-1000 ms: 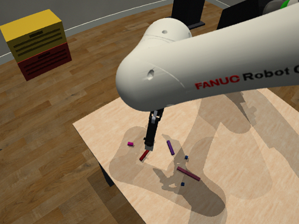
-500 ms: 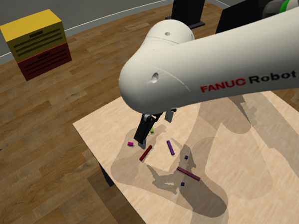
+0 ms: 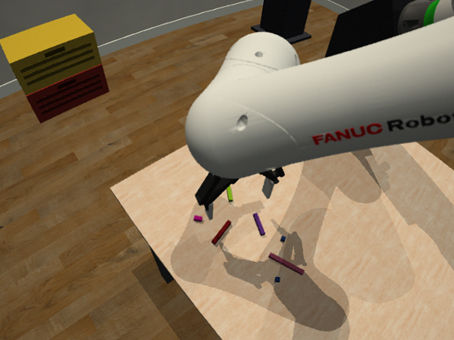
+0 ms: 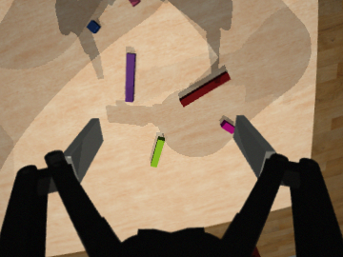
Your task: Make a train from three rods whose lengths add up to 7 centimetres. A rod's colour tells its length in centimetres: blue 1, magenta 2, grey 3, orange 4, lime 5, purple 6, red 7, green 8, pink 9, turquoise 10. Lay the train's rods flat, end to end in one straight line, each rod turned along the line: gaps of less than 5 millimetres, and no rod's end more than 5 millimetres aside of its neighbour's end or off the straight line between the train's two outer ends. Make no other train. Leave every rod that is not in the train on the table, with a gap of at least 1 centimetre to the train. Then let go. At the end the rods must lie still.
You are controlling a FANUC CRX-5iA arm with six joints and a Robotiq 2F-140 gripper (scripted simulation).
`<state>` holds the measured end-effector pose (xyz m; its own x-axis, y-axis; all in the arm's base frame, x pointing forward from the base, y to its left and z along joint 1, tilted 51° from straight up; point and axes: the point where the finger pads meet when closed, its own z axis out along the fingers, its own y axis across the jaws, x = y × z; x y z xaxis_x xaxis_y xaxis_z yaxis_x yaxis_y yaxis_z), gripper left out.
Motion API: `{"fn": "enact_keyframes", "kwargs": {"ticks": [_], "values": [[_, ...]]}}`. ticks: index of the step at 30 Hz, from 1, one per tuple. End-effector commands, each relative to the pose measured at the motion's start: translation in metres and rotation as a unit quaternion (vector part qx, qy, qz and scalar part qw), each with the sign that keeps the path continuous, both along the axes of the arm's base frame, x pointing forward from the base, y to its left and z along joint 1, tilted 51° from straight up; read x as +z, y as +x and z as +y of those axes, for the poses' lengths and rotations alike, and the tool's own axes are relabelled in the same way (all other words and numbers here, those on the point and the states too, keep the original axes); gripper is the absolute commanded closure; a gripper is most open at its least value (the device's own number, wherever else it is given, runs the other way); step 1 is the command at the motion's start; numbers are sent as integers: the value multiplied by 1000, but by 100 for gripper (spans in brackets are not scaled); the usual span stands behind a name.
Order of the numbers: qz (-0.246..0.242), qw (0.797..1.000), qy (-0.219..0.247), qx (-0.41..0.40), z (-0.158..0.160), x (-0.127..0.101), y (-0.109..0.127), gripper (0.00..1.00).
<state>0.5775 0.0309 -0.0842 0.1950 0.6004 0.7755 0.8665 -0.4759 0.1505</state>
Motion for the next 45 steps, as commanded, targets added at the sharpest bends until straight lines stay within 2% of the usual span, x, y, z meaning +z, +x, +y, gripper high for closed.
{"fn": "enact_keyframes", "kwargs": {"ticks": [1,7,9,15,45], "values": [[59,996,34,-48,2,2,0,0],[118,985,76,-105,4,4,0,0],[118,985,76,-105,4,4,0,0],[166,968,110,-151,6,6,0,0],[168,967,112,-154,6,6,0,0]]}}
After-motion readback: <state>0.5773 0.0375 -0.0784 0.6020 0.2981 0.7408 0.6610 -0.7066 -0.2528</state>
